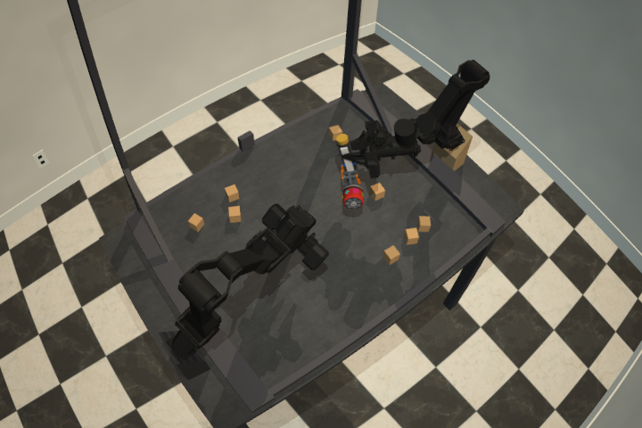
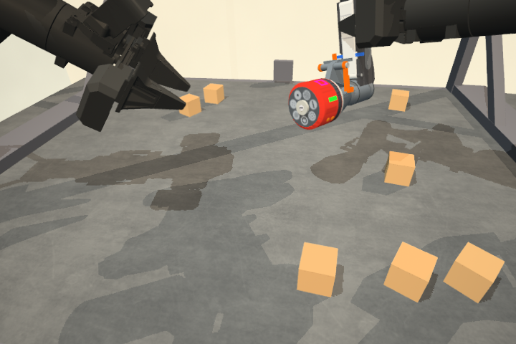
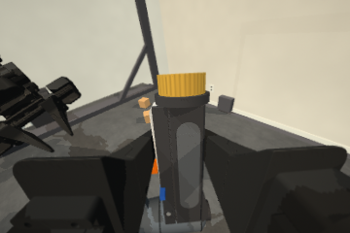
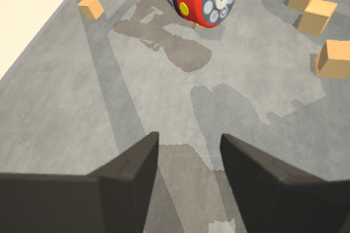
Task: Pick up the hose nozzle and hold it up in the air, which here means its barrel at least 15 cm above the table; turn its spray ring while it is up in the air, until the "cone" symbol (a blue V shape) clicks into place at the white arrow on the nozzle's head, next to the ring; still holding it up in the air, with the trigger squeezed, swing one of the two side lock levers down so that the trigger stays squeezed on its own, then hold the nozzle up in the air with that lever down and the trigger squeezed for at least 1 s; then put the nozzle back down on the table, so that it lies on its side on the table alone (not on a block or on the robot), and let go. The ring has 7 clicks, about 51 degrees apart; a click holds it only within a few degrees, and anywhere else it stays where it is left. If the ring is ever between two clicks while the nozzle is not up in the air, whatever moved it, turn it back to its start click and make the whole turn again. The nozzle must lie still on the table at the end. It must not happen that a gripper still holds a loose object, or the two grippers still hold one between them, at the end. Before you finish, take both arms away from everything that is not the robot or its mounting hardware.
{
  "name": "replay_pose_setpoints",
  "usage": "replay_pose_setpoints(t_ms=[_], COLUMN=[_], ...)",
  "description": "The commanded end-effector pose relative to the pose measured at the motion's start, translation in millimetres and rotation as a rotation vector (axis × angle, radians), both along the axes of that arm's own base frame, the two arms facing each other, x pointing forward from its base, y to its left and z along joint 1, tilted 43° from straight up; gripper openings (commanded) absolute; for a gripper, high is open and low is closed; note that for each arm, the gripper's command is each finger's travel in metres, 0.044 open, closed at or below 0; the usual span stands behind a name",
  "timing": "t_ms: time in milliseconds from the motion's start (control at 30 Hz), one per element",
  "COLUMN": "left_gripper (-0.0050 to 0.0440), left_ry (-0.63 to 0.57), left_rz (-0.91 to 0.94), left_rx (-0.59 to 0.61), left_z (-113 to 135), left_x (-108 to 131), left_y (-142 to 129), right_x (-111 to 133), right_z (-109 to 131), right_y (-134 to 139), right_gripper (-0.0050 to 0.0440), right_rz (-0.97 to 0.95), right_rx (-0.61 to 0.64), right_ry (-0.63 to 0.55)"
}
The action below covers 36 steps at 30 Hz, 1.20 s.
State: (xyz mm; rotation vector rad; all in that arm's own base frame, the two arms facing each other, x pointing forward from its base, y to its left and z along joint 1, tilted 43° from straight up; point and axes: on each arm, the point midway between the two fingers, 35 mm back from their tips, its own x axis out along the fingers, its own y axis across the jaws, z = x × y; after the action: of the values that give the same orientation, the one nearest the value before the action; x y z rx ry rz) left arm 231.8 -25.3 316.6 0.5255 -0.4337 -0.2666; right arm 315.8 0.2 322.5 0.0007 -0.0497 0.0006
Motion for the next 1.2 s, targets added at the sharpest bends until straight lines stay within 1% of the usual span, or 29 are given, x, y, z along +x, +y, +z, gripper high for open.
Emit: replay_pose_setpoints(t_ms=[0, 33, 67, 133, 167, 400, 433, 500, 600, 700, 1167], left_gripper=[0.0170, 0.0170, 0.0170, 0.0170, 0.0170, 0.0170, 0.0170, 0.0170, 0.0170, 0.0170, 0.0170], left_ry=[-0.012, -0.009, -0.017, -0.017, -0.008, 0.016, 0.007, 0.007, 0.015, 0.009, 0.014], left_rz=[-0.043, -0.050, -0.035, -0.035, -0.063, -0.117, -0.099, -0.095, -0.096, -0.095, -0.097], left_rx=[0.055, 0.064, 0.047, 0.047, 0.082, 0.144, 0.122, 0.119, 0.116, 0.118, 0.112], left_z=[-7, -10, -4, -4, -14, -34, -27, -26, -32, -30, -43], left_x=[-1, -1, -2, -2, 0, 3, 2, 2, 7, 5, 16], left_y=[-10, -12, -8, -8, -14, -26, -22, -21, -19, -20, -15], right_x=[-4, -4, -4, -4, -4, -4, -4, -4, -4, -4, -4], right_z=[10, 10, 10, 10, 10, 10, 10, 10, 10, 10, 10], right_y=[0, 0, 0, 0, 0, 0, 0, 0, 0, 0, 0], right_gripper=[0.0179, 0.0179, 0.0179, 0.0179, 0.0179, 0.0179, 0.0179, 0.0179, 0.0179, 0.0179, 0.0179], right_rz=[0.001, 0.001, 0.001, 0.001, 0.001, 0.001, 0.001, 0.001, 0.001, 0.001, 0.001], right_rx=[-0.004, -0.004, -0.004, -0.004, -0.004, -0.004, -0.004, -0.004, -0.004, -0.004, -0.004], right_ry=[-0.028, -0.028, -0.028, -0.028, -0.028, -0.028, -0.028, -0.028, -0.028, -0.028, -0.028])
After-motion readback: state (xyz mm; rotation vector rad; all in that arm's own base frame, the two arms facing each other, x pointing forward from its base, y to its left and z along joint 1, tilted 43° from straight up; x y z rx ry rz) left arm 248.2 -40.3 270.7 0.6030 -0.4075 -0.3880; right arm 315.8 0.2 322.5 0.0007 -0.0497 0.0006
